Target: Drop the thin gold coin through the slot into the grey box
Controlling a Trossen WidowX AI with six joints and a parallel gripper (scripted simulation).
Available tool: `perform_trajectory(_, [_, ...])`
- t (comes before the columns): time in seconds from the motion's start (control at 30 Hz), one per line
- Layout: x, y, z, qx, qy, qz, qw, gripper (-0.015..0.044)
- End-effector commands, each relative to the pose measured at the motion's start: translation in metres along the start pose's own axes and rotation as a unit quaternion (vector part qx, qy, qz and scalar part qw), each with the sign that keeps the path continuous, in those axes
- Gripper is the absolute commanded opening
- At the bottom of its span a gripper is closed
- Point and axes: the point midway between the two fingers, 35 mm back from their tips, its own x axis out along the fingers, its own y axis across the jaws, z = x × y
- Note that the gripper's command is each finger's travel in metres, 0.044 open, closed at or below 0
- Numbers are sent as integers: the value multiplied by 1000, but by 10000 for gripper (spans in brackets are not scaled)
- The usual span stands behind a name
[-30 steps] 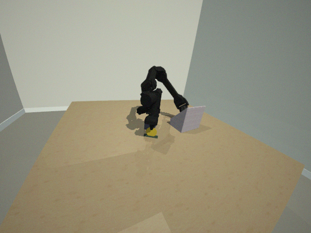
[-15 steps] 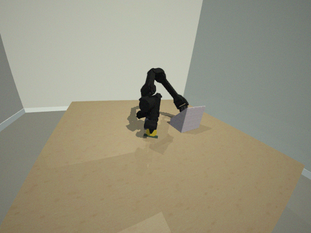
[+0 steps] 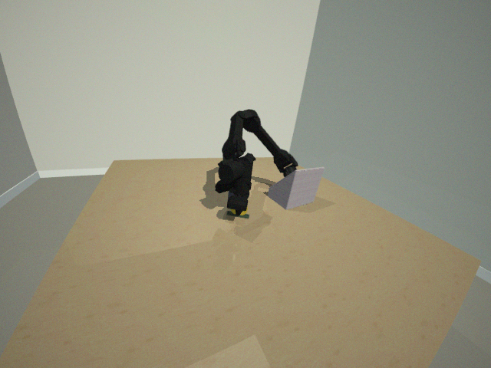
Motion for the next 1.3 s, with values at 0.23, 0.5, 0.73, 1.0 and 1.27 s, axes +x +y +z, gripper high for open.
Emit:
perform_trajectory(0.23, [1,0,0,-4,-3,0,1000,0])
perform_trajectory(0.5, [-5,1,0,-4,-3,0,1000,0])
perform_trajectory(0.73, [-22,3,1,-4,-2,2,1000,0])
perform_trajectory(1.0, [-42,4,1,-4,-2,2,1000,0])
perform_trajectory(1.27, [-62,4,1,-4,-1,2,1000,0])
